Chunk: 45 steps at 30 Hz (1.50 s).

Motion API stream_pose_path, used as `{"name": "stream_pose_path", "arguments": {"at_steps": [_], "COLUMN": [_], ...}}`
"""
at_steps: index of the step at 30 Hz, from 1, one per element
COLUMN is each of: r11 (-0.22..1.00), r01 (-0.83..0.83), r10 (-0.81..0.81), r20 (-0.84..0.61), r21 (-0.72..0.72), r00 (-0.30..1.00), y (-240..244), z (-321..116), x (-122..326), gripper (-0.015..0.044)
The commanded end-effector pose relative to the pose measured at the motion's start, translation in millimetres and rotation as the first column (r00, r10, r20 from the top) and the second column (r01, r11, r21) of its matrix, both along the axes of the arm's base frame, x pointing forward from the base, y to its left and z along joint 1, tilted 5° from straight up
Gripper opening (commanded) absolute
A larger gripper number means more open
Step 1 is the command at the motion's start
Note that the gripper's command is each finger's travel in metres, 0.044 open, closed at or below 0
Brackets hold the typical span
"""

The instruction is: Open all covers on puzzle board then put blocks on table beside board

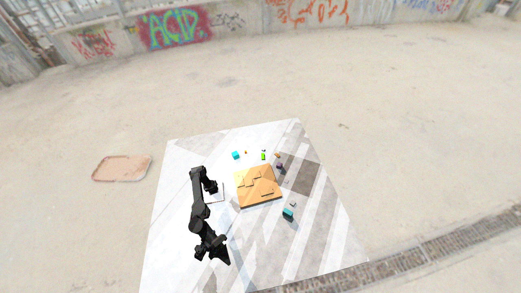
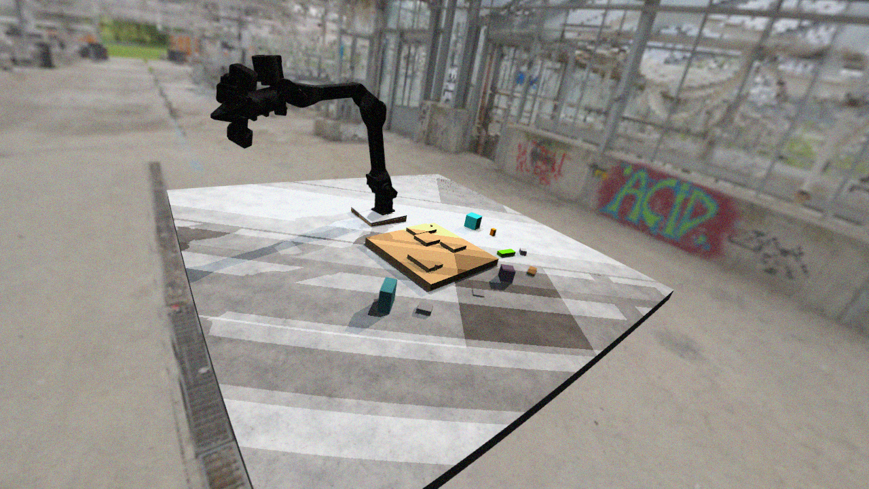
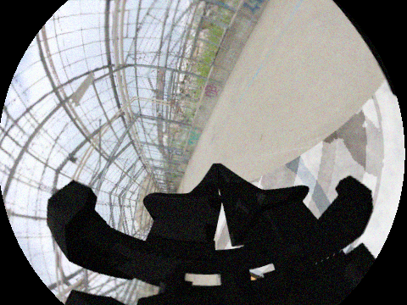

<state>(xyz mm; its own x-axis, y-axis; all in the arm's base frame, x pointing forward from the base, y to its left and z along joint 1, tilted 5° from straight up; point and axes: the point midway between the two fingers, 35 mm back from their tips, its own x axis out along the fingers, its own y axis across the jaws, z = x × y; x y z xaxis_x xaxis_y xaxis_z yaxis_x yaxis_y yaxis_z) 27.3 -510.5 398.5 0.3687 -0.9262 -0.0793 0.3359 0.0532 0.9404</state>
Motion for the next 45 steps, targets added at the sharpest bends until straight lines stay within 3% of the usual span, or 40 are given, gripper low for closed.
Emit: {"name": "stream_pose_path", "arguments": {"at_steps": [1,45], "r11": [1.0,0.895], "r01": [-0.024,-0.335], "r10": [0.024,0.417], "r20": [-0.019,-0.286], "r21": [0.005,0.294], "r00": [1.0,0.863], "y": [5,84], "z": [-1,-105], "x": [17,207], "gripper": [0.0,0.0]}}
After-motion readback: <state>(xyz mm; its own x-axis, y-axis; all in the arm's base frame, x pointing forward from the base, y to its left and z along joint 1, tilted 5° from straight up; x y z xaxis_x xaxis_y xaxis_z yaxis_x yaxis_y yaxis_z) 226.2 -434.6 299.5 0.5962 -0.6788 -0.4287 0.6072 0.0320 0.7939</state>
